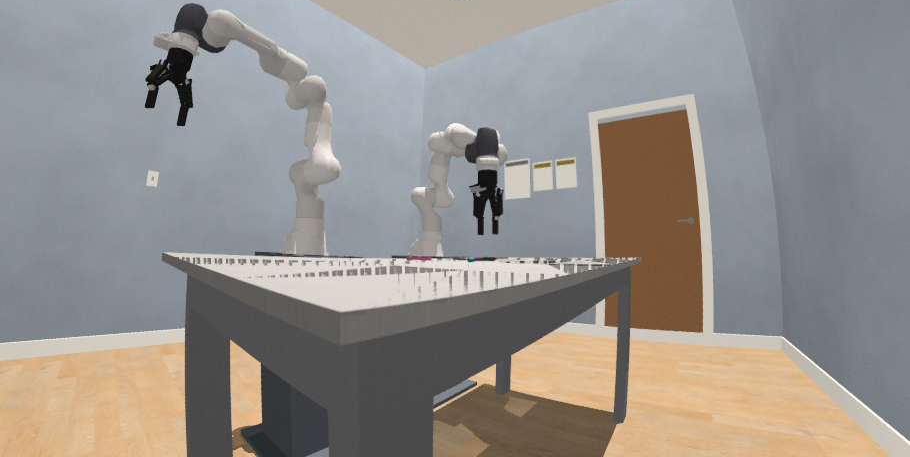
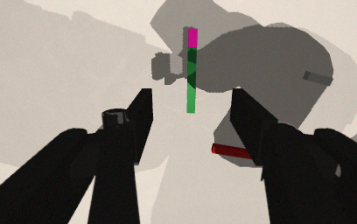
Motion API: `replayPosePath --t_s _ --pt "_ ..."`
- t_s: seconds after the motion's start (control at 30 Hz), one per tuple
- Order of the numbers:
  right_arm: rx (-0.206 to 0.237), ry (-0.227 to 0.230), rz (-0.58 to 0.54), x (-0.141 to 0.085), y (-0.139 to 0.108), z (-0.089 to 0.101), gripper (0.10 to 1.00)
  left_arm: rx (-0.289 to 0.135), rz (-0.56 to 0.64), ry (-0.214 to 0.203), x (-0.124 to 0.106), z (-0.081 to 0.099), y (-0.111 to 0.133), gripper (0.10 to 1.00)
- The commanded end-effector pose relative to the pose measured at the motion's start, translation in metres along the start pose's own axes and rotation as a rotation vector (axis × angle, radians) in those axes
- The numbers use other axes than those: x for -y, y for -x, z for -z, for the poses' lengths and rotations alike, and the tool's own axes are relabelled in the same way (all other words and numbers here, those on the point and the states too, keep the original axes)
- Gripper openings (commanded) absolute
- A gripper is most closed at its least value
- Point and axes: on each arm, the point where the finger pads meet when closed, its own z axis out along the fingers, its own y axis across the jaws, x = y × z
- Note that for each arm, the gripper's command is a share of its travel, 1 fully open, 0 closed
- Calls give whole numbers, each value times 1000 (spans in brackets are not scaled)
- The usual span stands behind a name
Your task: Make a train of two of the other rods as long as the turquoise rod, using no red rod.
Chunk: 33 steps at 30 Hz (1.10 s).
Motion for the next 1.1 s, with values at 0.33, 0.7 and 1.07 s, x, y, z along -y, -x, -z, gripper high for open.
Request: replayPosePath --t_s 0.33,0.7,1.07 --pt "-5 -1 6 -1 -2 1 1000 0 -1 10 -3 -1 0 1000" --pt "-5 -1 6 -1 -2 1 1000 0 -1 10 -3 2 0 1000" --pt "-5 -1 6 -1 -2 1 1000 0 -1 10 -3 33 0 1000"
